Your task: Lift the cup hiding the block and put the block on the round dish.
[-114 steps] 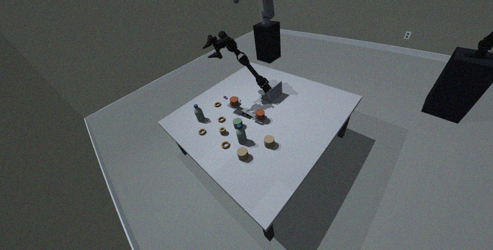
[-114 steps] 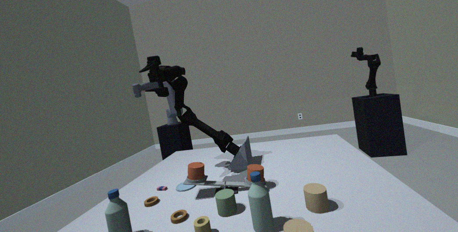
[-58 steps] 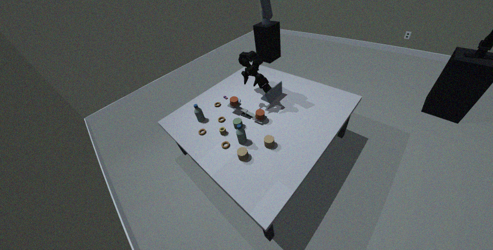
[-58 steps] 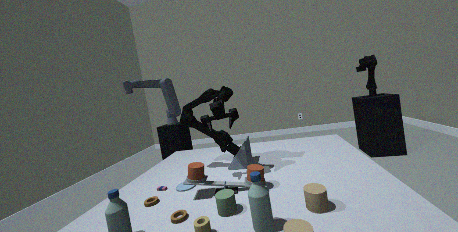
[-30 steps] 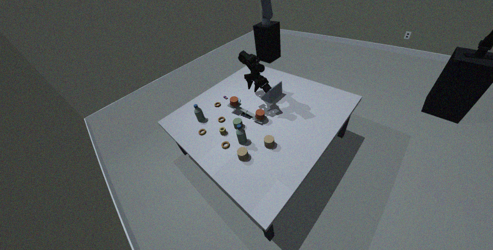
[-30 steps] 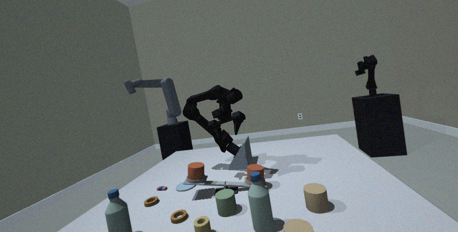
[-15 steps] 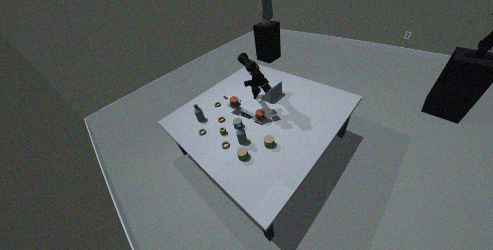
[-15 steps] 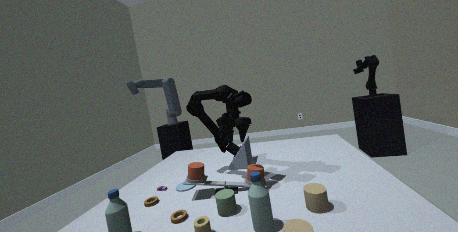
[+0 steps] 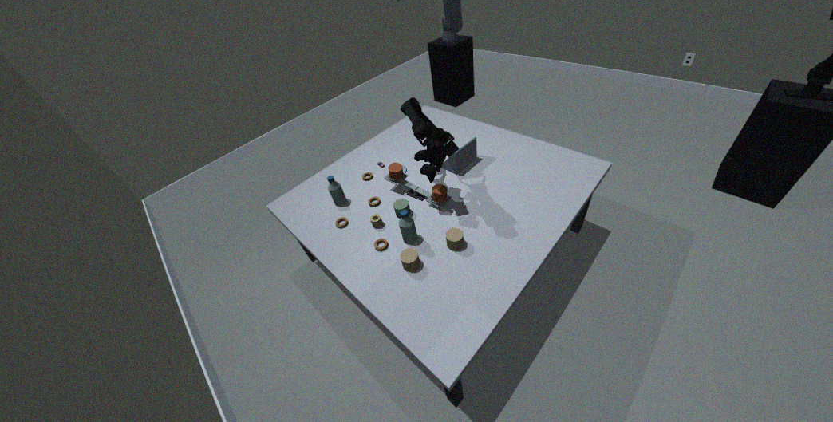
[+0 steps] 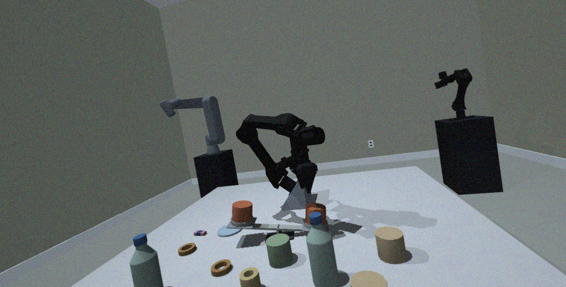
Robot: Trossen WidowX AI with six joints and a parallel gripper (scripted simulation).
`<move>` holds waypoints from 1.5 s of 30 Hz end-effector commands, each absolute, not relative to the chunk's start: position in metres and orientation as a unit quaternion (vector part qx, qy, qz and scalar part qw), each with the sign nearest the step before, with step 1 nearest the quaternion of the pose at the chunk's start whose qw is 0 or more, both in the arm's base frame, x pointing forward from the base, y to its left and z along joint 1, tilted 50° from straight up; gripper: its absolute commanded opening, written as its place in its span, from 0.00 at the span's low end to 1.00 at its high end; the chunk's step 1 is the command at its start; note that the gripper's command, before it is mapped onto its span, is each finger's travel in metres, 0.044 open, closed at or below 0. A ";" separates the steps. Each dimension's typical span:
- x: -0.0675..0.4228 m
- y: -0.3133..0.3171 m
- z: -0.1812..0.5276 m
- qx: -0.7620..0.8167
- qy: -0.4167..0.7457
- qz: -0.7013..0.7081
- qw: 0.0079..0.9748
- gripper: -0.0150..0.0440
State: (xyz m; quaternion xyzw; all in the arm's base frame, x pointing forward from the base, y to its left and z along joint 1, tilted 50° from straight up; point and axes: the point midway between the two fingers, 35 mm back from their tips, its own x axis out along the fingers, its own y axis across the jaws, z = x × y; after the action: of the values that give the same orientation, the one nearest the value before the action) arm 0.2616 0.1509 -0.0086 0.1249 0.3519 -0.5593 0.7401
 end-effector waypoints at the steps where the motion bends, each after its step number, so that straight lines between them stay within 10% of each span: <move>1: 0.269 0.149 -0.028 0.174 0.322 -0.603 0.709 1.00; 45: 0.276 0.106 -0.077 0.202 0.296 -0.634 0.685 1.00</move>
State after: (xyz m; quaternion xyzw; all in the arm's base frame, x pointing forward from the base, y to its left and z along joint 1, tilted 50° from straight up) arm 0.2767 0.1120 -0.0728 0.2068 0.2951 -0.6354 0.6830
